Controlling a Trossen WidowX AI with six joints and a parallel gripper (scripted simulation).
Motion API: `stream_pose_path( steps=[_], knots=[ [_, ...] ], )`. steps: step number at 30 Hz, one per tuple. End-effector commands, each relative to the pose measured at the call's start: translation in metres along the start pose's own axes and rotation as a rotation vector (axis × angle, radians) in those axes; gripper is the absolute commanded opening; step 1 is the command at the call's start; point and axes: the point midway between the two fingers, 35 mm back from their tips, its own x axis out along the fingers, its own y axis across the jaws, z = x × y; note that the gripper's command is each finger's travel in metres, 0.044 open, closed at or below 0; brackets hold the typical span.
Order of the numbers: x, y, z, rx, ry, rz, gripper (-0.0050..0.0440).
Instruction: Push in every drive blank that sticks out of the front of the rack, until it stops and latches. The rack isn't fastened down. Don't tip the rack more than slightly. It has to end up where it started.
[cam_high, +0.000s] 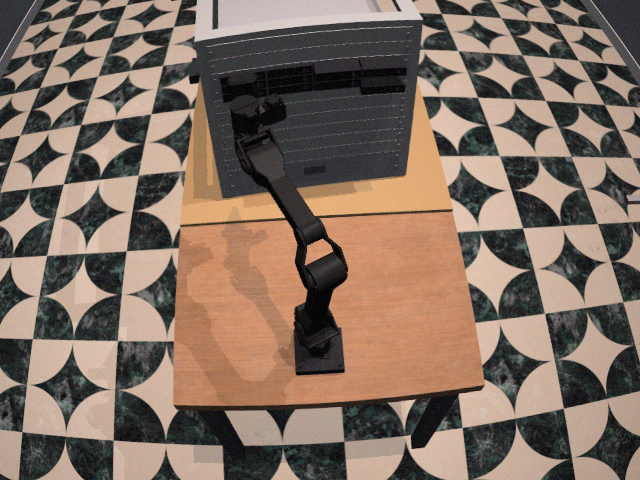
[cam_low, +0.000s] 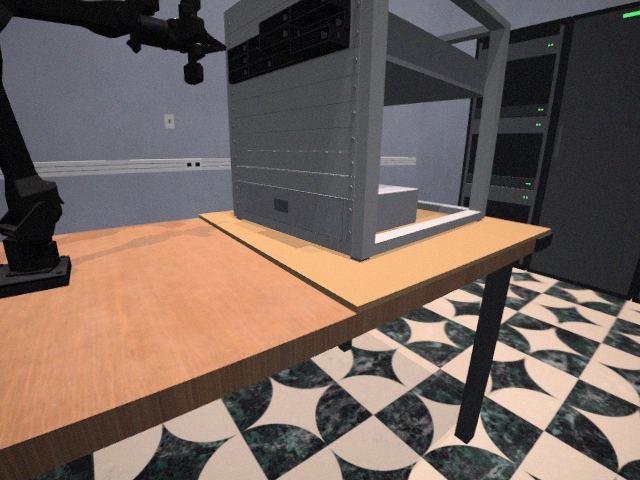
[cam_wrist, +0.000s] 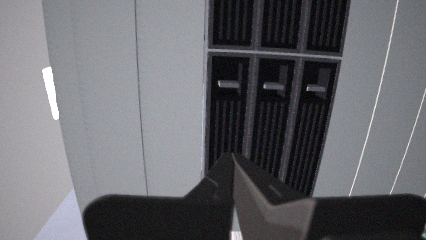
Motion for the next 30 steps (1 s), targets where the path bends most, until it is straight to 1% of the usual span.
stream_pose_path(
  steps=[1,4,15,21,30],
  knots=[
    [0.005,0.009,0.001,0.004,0.0,0.016,-0.005],
    [0.008,0.009,0.001,0.004,0.0,0.016,-0.005],
    [0.009,0.009,0.001,0.004,0.0,0.016,-0.005],
    [0.018,0.009,0.001,0.004,0.0,0.016,-0.005],
    [0.018,0.009,0.001,0.004,0.0,0.016,-0.005]
  ],
)
